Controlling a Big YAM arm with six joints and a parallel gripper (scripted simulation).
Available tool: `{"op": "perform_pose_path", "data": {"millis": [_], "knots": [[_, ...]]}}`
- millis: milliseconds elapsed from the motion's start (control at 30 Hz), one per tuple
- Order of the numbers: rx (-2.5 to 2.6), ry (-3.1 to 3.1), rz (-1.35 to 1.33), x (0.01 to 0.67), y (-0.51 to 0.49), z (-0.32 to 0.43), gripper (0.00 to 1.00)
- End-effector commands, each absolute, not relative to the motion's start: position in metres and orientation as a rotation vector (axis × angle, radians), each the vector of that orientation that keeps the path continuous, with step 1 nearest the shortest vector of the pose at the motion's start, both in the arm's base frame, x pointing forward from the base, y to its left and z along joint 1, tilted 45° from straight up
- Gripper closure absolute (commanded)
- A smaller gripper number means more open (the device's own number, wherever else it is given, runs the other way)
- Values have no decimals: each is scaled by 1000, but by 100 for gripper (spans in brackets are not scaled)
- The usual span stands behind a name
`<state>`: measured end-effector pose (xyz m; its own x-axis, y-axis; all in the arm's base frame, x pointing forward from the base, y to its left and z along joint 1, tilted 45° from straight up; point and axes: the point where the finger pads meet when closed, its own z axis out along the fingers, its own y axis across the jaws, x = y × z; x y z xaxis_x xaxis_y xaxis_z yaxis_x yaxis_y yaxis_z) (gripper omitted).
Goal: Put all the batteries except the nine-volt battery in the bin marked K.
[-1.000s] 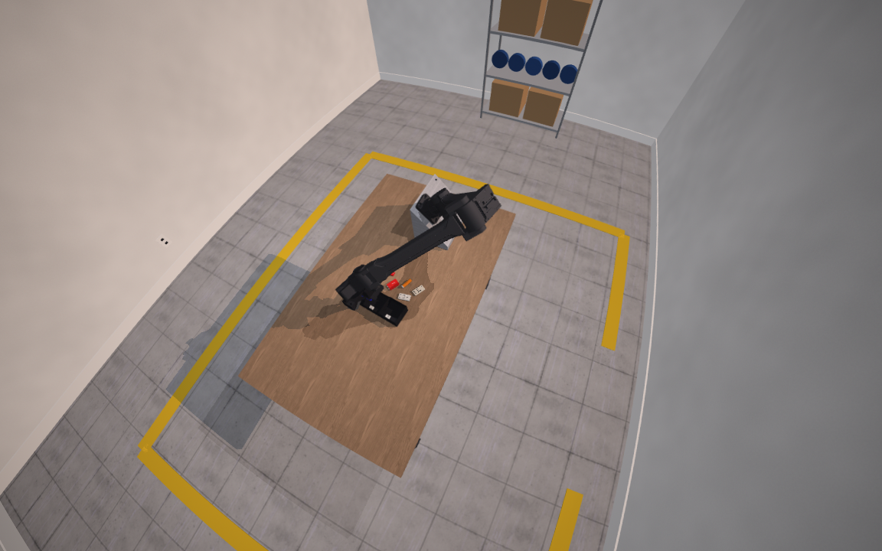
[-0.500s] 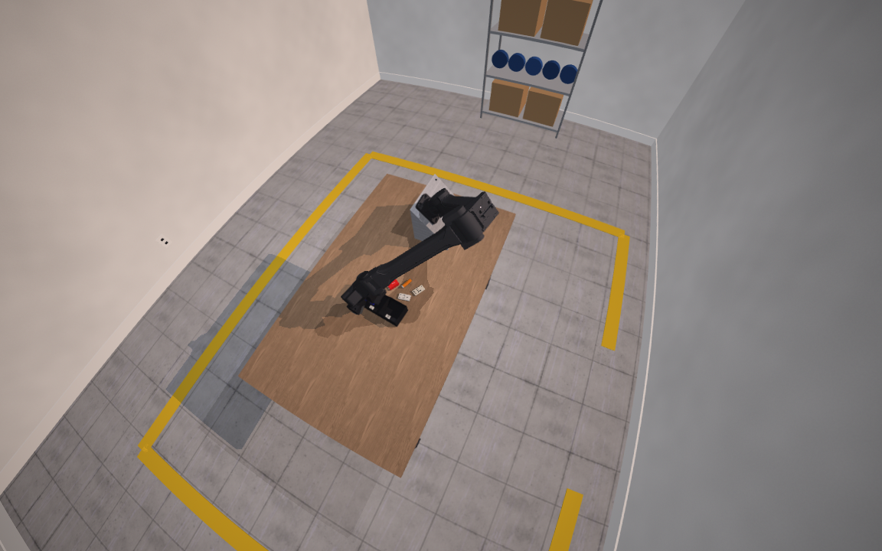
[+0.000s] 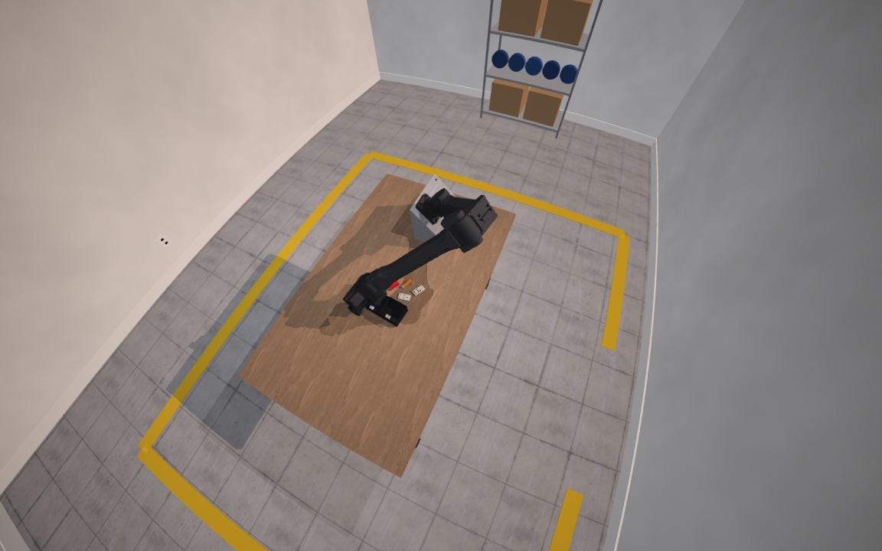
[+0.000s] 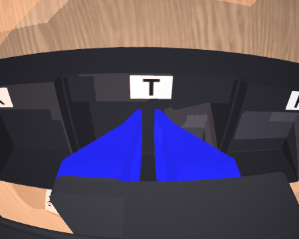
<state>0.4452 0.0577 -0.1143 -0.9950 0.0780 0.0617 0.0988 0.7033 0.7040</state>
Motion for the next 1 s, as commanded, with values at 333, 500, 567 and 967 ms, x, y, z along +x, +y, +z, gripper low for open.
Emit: {"op": "perform_pose_path", "data": {"millis": [333, 500, 567, 967], "knots": [[-169, -2901, -1199, 457, 49, -106, 92], [-214, -2901, -1201, 458, 40, -103, 92], [-214, -2901, -1201, 458, 40, -103, 92], [-211, -2903, -1201, 461, 39, -103, 92]]}}
